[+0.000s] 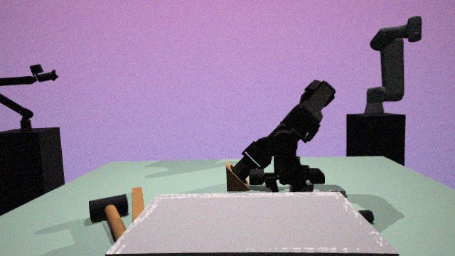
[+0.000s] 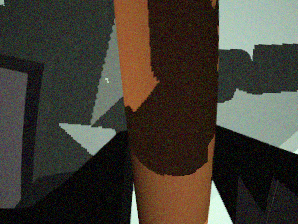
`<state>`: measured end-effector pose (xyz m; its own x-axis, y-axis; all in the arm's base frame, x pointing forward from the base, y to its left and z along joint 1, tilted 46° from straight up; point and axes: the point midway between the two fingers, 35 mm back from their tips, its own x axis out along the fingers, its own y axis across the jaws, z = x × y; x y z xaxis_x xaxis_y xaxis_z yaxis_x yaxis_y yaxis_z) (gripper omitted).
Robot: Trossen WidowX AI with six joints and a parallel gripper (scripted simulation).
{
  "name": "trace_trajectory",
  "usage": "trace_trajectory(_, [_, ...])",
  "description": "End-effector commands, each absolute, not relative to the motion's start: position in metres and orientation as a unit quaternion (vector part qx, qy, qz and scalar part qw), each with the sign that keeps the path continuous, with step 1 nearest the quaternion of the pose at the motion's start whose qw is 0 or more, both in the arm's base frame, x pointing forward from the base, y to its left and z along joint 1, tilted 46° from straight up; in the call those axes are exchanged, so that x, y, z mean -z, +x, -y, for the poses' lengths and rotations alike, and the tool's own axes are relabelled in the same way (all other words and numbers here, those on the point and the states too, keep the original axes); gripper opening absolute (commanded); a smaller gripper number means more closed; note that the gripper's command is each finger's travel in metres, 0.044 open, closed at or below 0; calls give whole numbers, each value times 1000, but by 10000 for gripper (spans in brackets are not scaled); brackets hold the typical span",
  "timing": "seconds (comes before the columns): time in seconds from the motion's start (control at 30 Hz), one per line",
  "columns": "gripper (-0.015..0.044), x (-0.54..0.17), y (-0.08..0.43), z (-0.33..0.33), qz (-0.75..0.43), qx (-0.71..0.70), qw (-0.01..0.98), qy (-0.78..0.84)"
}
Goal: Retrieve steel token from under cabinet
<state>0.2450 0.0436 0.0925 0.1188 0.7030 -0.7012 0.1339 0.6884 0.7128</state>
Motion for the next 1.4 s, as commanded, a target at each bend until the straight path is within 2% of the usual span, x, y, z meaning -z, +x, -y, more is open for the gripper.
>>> trace_trajectory(0.0, [0, -93, 253, -42, -627, -212, 671, 335])
trace_trajectory(0.07, [0, -93, 255, -42, -626, -212, 671, 335])
trace_trajectory(0.3, [184, -92, 250, -43, -629, -213, 670, 332])
trace_trajectory(0.4, [200, -92, 250, -42, -628, -211, 671, 333])
trace_trajectory(0.5, [270, -92, 250, -41, -627, -211, 671, 336])
trace_trajectory(1.37, [270, -87, 248, -46, -626, -213, 672, 334])
